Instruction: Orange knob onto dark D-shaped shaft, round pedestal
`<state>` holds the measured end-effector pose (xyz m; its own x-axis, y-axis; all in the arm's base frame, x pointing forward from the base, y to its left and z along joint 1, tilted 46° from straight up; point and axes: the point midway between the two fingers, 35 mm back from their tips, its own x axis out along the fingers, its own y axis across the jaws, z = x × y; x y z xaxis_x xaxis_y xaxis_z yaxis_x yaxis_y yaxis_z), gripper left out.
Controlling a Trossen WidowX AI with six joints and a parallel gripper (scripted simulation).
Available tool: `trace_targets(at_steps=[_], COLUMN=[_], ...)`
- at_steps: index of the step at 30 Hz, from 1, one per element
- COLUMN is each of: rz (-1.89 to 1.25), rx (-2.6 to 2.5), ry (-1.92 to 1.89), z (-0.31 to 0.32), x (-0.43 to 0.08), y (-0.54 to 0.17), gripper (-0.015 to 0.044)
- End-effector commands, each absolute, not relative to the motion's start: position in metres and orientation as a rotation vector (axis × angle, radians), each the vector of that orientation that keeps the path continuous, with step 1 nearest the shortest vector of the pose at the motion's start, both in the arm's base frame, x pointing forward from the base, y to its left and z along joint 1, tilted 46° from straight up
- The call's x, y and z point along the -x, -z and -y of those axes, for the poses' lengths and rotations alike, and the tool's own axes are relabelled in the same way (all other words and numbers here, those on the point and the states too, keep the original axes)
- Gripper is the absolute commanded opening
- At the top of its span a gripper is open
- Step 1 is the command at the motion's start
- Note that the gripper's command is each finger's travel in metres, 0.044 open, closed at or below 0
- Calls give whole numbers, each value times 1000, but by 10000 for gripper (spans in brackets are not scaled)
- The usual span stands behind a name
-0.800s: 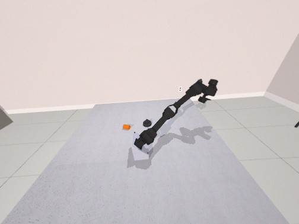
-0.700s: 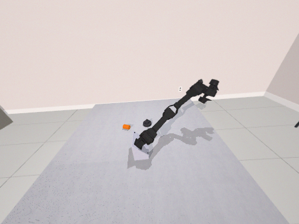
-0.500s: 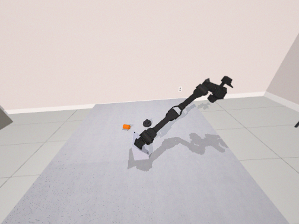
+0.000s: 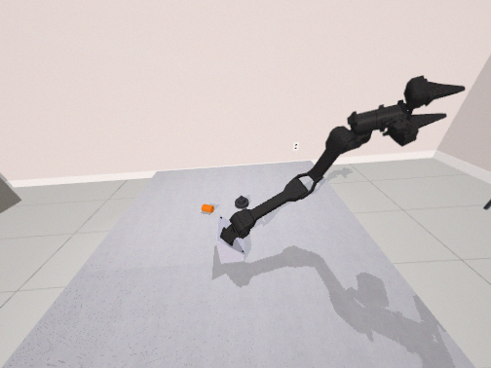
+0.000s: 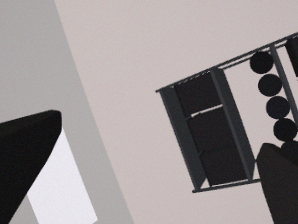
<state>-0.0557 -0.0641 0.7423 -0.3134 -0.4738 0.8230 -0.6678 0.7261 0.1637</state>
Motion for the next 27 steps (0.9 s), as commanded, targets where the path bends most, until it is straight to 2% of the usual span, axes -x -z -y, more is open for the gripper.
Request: trace_targets(at_steps=[1,6,14,21,27], rz=[2022,2020,1875,1571,1229], rx=[-730,-482,9,377,672], ry=[-481,-784,-1128,-1398,-1522], z=[5,-91,-257,-383,-466], x=[105,157,183,165,117], y=[-743,-728,-663,-574,-479], gripper=[440,440,440,440,440])
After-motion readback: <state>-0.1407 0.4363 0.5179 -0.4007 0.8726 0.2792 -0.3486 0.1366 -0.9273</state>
